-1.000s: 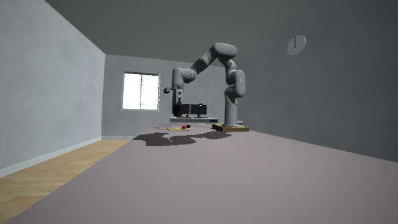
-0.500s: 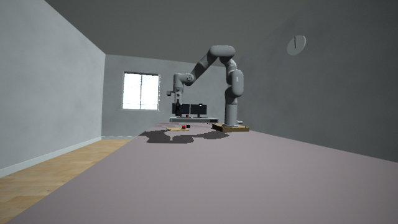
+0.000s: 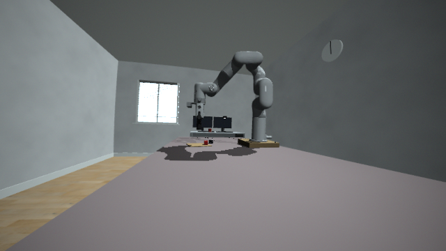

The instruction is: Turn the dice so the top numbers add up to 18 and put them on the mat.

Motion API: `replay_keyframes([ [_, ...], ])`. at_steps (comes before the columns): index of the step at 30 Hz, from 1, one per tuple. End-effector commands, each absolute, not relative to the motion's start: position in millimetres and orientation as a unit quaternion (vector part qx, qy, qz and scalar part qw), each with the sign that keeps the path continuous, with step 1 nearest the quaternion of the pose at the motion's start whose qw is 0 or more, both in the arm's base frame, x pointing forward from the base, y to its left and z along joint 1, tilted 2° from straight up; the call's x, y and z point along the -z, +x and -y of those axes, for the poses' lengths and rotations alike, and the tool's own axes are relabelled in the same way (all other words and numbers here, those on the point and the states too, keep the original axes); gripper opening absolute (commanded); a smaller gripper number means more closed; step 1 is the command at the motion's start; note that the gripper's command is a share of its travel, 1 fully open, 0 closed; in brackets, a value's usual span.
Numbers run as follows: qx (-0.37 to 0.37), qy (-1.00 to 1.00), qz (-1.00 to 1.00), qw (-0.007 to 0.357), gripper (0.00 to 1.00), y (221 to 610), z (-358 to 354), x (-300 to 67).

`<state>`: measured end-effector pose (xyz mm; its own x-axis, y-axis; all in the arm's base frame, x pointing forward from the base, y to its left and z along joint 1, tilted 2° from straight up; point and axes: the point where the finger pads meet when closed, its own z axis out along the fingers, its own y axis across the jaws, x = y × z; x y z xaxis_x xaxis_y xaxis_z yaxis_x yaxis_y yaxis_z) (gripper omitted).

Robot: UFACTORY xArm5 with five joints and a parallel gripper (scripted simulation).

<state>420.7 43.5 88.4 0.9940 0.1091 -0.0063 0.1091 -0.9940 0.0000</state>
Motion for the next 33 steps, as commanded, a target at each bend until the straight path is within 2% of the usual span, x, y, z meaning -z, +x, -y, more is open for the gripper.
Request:
replay_keyframes([
  [1,0.002,0.999,-0.054,0.000,0.21,422,-44,-82],
  [6,0.002,0.999,-0.054,0.000,0.21,422,-44,-72],
  [20,0.001,0.999,-0.054,0.000,0.21,421,-46,-8],
  [33,0.001,0.999,-0.054,0.000,0.21,421,-47,4],
])
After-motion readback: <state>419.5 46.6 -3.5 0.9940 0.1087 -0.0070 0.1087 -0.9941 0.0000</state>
